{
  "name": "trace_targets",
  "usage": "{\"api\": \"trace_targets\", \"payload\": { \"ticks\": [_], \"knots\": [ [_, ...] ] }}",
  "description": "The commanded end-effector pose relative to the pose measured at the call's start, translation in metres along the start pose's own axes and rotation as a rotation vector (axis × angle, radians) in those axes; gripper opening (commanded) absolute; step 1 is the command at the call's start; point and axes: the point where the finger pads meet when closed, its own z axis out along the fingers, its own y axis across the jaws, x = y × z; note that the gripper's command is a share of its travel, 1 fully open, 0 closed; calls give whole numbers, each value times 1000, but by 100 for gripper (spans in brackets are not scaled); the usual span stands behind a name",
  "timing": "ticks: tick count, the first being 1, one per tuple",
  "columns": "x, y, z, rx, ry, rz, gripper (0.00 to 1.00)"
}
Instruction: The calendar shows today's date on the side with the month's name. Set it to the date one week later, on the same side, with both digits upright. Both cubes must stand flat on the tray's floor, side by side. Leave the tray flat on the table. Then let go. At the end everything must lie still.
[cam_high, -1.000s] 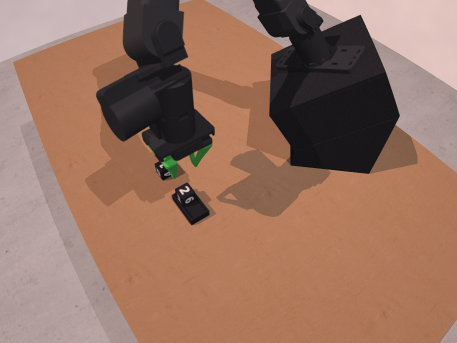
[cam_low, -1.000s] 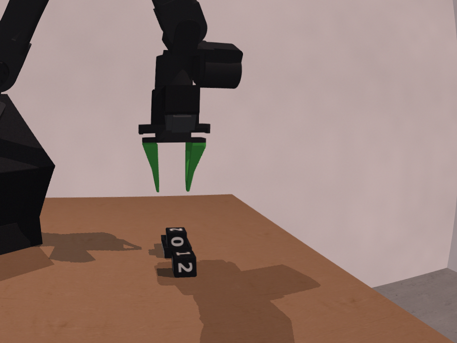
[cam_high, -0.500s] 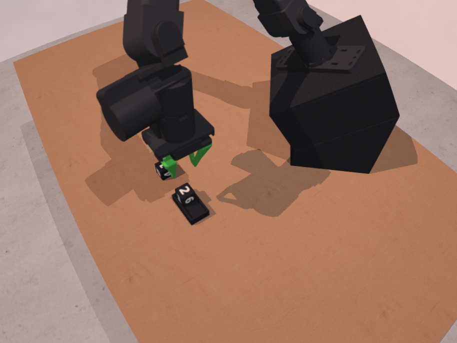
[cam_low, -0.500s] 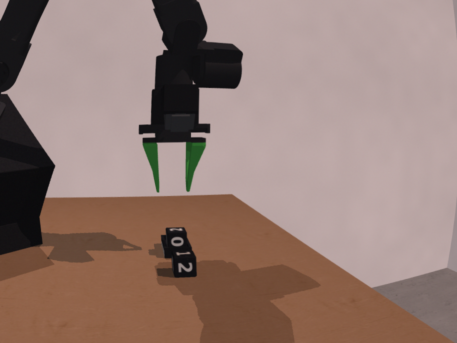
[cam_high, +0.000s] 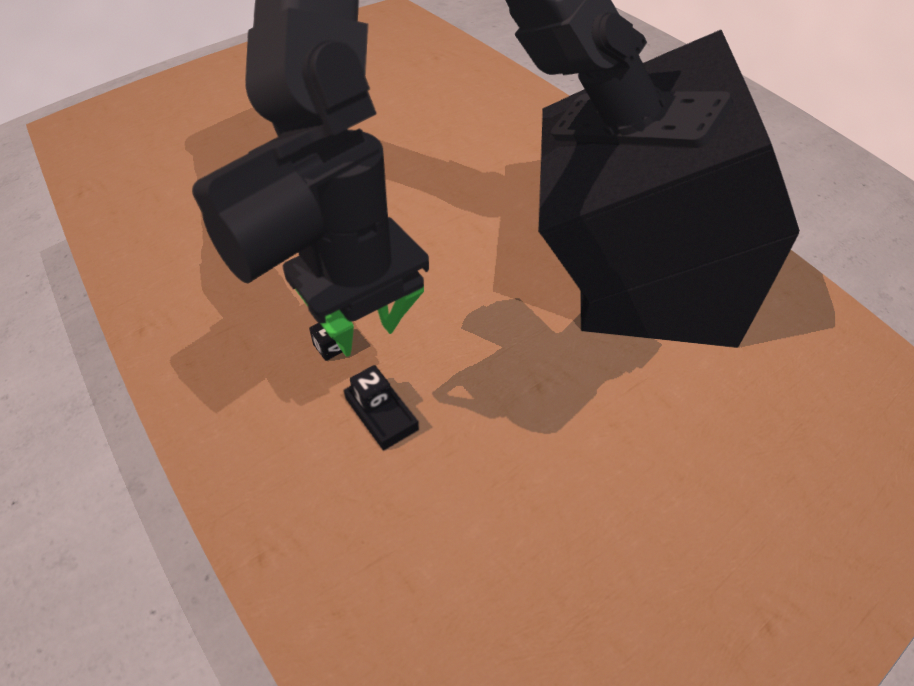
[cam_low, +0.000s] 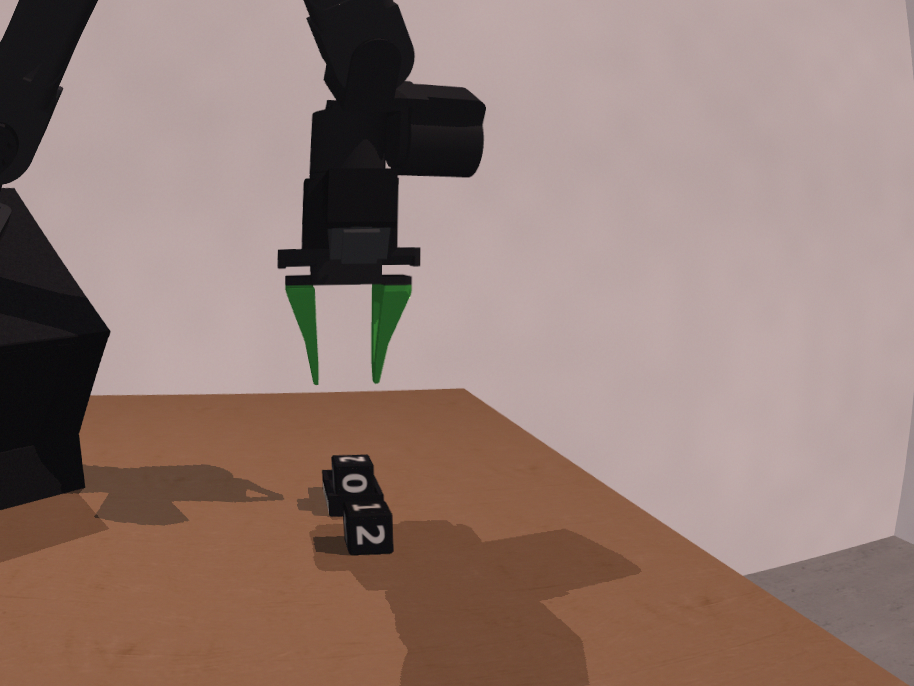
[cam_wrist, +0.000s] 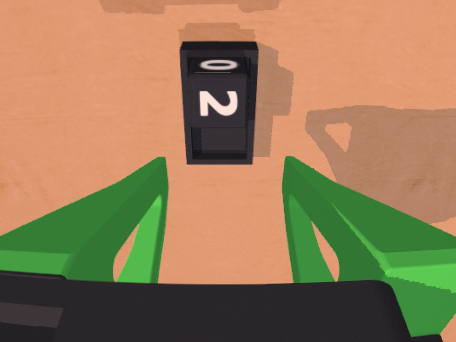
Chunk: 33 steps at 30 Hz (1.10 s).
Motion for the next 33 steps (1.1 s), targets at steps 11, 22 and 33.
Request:
{"api": "trace_targets", "payload": {
  "ticks": [11, 22, 33],
  "knots": [
    [-2, 5, 4, -11, -11, 5, 45],
    [2, 0, 17, 2, -4, -7, 45],
    [-1, 2, 32, 0, -7, 3, 45]
  ]
}}
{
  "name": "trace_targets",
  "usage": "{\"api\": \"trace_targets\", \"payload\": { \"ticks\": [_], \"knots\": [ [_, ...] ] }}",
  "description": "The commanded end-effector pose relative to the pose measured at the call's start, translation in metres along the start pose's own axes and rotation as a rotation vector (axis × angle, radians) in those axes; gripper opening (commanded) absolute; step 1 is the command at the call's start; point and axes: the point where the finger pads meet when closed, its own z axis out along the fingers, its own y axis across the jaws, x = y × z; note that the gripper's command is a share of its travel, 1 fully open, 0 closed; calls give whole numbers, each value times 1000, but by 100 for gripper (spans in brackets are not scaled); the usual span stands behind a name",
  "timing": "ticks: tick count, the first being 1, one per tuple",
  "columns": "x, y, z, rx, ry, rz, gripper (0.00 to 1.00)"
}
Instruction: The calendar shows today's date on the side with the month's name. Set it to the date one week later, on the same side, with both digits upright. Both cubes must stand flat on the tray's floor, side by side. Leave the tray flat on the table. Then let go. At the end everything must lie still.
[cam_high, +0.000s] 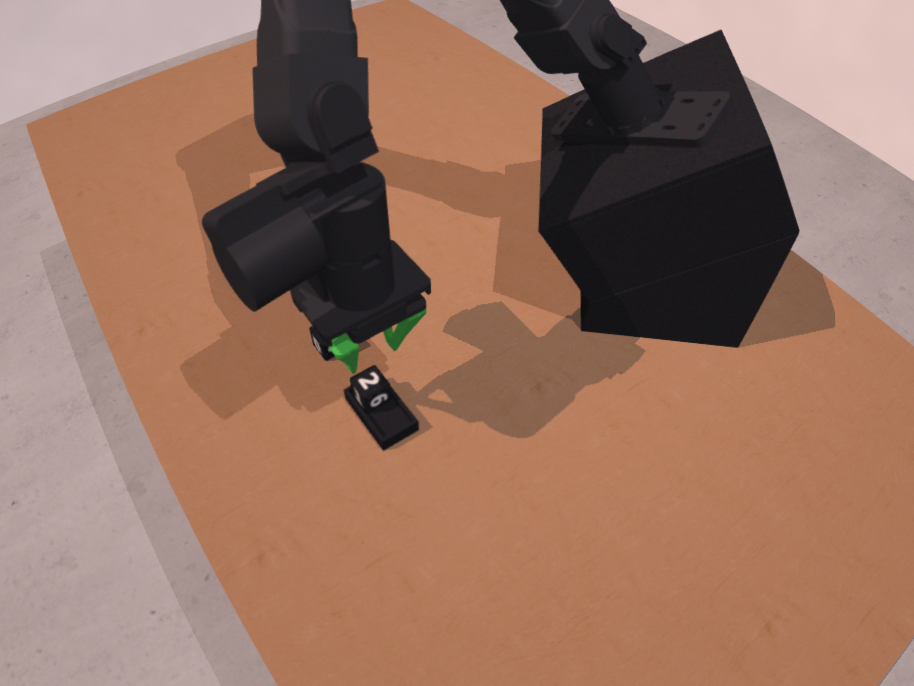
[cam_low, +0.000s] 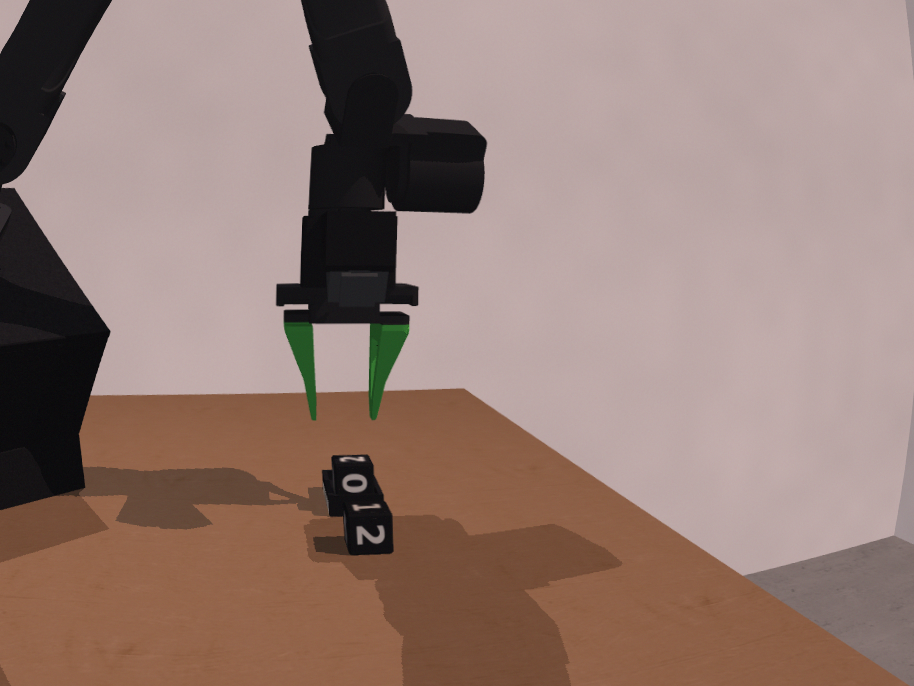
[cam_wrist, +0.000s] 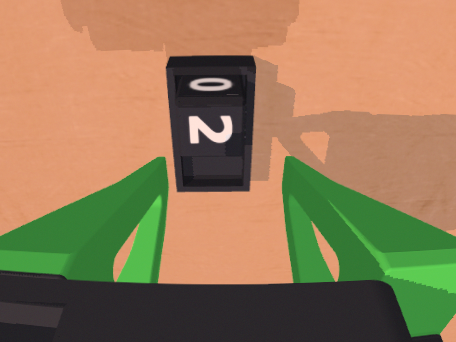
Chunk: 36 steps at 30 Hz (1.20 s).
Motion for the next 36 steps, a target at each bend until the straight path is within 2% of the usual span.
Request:
{"api": "trace_targets", "payload": {
  "ticks": [1, 5, 8, 14, 15, 19, 21, 23, 36],
  "knots": [
    [-1, 3, 7, -12, -3, 0, 45],
    [3, -3, 13, -3, 3, -15, 45],
    [-2, 7, 14, -24, -4, 6, 45],
    [3, 3, 20, -14, 1, -9, 45],
    [-3, 11, 13, -44, -1, 11, 45],
    [3, 2, 25, -12, -1, -11, 45],
    [3, 2, 26, -12, 0, -10, 45],
    [-1, 8, 21, -33, -1, 5, 45],
    [2, 3, 25, -13, -2, -9, 45]
  ]
}}
